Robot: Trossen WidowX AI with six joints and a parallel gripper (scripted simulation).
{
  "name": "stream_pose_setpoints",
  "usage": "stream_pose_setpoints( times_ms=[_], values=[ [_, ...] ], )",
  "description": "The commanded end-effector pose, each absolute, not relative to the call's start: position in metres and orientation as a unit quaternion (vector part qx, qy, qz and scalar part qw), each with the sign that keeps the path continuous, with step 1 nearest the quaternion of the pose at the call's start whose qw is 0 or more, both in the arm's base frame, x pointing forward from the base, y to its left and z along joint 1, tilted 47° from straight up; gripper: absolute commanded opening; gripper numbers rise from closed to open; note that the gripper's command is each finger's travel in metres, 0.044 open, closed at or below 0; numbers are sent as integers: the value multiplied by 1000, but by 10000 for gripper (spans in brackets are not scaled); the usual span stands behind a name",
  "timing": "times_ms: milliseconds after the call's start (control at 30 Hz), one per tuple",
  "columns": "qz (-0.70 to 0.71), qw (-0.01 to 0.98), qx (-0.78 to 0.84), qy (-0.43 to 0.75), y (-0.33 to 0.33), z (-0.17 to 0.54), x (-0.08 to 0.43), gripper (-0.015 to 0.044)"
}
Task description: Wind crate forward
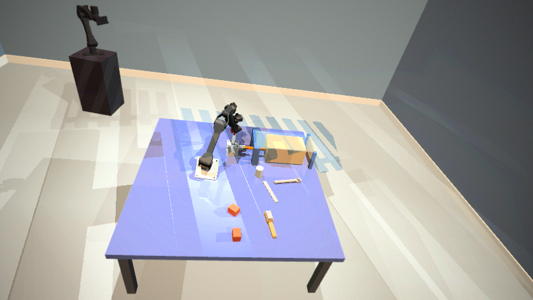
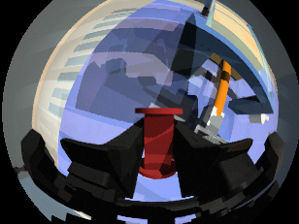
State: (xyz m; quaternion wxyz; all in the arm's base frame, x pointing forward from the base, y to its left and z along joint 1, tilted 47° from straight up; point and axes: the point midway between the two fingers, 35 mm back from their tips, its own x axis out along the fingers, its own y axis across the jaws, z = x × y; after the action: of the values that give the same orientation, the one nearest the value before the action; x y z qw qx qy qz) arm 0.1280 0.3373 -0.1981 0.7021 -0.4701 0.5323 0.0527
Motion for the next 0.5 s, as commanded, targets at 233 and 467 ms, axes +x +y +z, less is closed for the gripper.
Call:
stream_pose_setpoints(
  times_ms=[233,467],
  values=[
    [60,686,-479,545,329,-198,97,0],
    [60,686,-479,545,326,-197,90,0]
  ],
)
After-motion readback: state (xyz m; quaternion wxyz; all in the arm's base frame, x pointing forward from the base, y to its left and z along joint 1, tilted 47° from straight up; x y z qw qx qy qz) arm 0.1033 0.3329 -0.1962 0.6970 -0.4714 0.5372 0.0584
